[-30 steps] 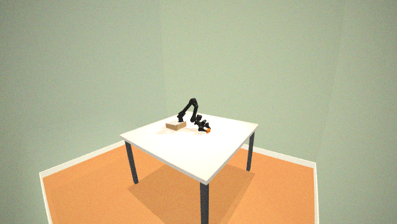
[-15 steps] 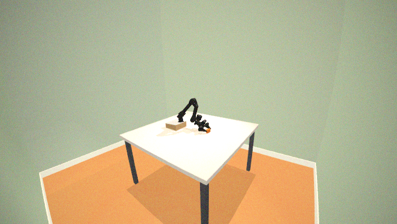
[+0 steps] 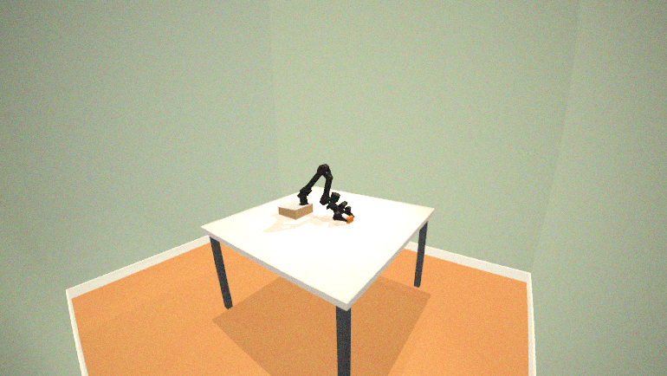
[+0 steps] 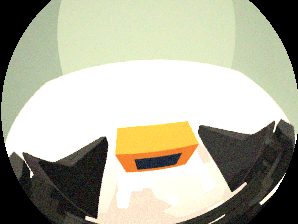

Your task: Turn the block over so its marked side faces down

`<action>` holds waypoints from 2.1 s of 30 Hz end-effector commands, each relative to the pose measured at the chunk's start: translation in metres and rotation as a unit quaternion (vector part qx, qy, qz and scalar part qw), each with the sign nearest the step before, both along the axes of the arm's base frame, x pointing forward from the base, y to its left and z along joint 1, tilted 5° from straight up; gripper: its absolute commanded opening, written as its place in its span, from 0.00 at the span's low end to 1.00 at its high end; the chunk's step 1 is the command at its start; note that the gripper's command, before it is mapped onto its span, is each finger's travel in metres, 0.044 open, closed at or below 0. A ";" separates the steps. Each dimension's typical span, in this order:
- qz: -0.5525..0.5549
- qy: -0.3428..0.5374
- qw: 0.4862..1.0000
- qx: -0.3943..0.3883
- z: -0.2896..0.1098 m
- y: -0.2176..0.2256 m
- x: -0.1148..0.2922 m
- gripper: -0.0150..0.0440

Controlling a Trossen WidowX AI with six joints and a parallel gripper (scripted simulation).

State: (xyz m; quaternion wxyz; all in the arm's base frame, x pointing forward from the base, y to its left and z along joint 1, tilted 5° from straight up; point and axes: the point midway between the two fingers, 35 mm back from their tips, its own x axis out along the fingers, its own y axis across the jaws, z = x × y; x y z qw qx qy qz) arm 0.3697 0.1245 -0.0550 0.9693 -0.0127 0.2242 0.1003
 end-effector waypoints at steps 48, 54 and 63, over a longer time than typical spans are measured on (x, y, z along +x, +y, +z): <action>0.012 0.461 0.883 -0.092 0.091 0.004 0.024 1.00; 0.013 0.531 0.841 -0.103 0.102 0.004 0.028 1.00; 0.013 0.538 0.836 -0.104 0.080 0.005 0.028 1.00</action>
